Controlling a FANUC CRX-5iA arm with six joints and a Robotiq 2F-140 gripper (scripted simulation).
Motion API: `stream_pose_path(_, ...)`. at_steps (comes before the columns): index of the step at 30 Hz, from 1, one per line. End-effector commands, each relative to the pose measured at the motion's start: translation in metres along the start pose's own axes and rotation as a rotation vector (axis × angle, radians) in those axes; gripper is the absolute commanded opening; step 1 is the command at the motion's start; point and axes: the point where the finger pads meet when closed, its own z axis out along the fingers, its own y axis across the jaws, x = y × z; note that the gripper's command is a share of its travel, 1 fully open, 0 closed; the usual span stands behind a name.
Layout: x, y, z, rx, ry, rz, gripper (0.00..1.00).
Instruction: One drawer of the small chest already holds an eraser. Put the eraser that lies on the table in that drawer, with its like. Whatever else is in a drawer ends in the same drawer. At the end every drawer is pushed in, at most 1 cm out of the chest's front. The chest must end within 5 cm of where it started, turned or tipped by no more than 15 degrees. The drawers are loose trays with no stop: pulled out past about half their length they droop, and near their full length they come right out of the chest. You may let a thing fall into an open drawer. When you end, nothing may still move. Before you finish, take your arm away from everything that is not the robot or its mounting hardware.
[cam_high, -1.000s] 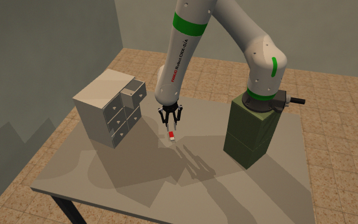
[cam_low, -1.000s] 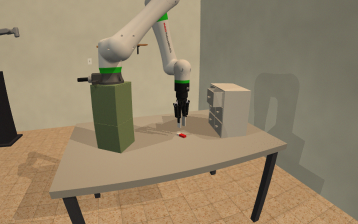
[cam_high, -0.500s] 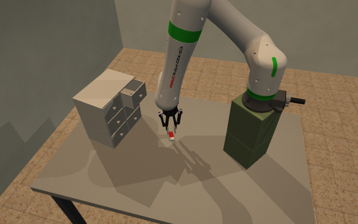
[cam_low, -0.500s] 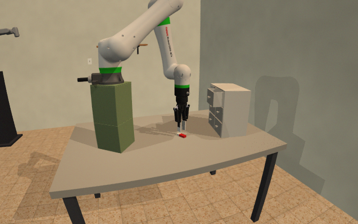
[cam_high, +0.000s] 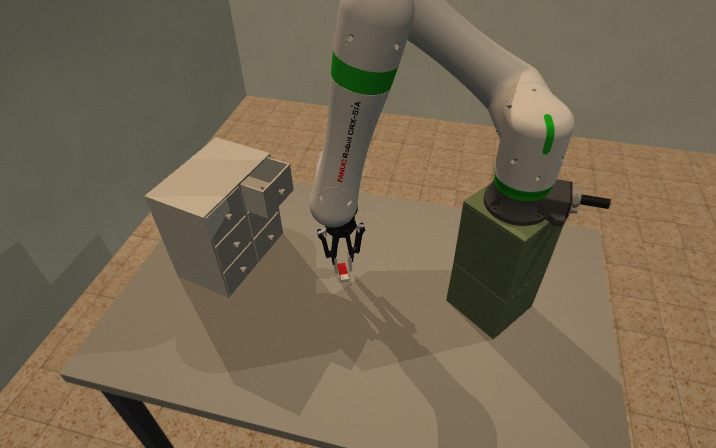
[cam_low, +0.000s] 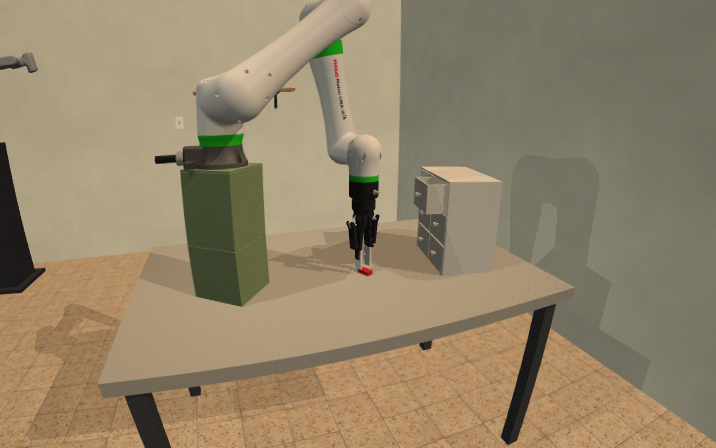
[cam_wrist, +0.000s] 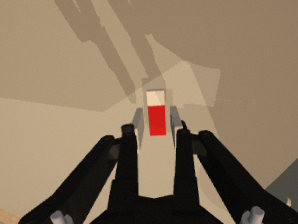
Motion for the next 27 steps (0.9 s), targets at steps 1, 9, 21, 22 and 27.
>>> stream_pose_path(1, -0.0001, -0.0002, 0.0002, 0.0, 0.0, 0.0, 0.23)
stream_pose_path(9, -0.0001, -0.0002, 0.0002, 0.0, 0.0, 0.0, 0.23)
stream_pose_path(21, -0.0001, -0.0002, 0.0002, 0.0, 0.0, 0.0, 0.23)
stream_pose_path(22, -0.0001, -0.0002, 0.0002, 0.0, 0.0, 0.0, 0.23)
stream_pose_path(27, -0.0001, -0.0002, 0.0044, 0.0, 0.0, 0.0, 0.23)
